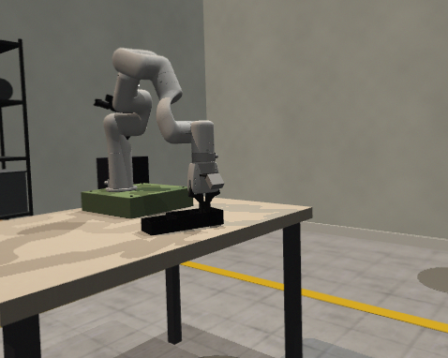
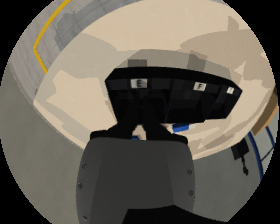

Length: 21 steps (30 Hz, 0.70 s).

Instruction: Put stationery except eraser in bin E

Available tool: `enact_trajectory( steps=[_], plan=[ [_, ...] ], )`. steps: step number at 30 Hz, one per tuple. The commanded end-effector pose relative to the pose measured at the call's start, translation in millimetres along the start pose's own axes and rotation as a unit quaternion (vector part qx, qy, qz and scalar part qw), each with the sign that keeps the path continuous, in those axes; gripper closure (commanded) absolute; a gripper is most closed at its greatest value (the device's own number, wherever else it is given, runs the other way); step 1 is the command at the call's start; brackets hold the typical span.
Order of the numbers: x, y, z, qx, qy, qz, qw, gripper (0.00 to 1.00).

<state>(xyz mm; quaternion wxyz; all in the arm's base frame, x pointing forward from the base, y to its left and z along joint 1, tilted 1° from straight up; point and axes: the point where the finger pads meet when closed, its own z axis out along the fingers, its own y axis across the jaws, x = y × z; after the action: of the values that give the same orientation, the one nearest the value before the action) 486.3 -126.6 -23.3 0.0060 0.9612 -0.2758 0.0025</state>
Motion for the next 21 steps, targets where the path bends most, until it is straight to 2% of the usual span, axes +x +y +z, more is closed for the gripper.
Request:
enact_trajectory(
  steps=[1, 8, 16, 21],
  plan=[
    [1.6, -0.5, -8.0, 0.001, 0.002, 0.000, 1.000, 0.93],
    [1.6, -0.5, -14.7, 0.001, 0.002, 0.000, 1.000, 0.93],
    [1.5, -0.5, -44.8, 0.001, 0.002, 0.000, 1.000, 0.93],
    [1.5, -0.5, -44.8, 0.001, 0.002, 0.000, 1.000, 0.93]
  ],
)
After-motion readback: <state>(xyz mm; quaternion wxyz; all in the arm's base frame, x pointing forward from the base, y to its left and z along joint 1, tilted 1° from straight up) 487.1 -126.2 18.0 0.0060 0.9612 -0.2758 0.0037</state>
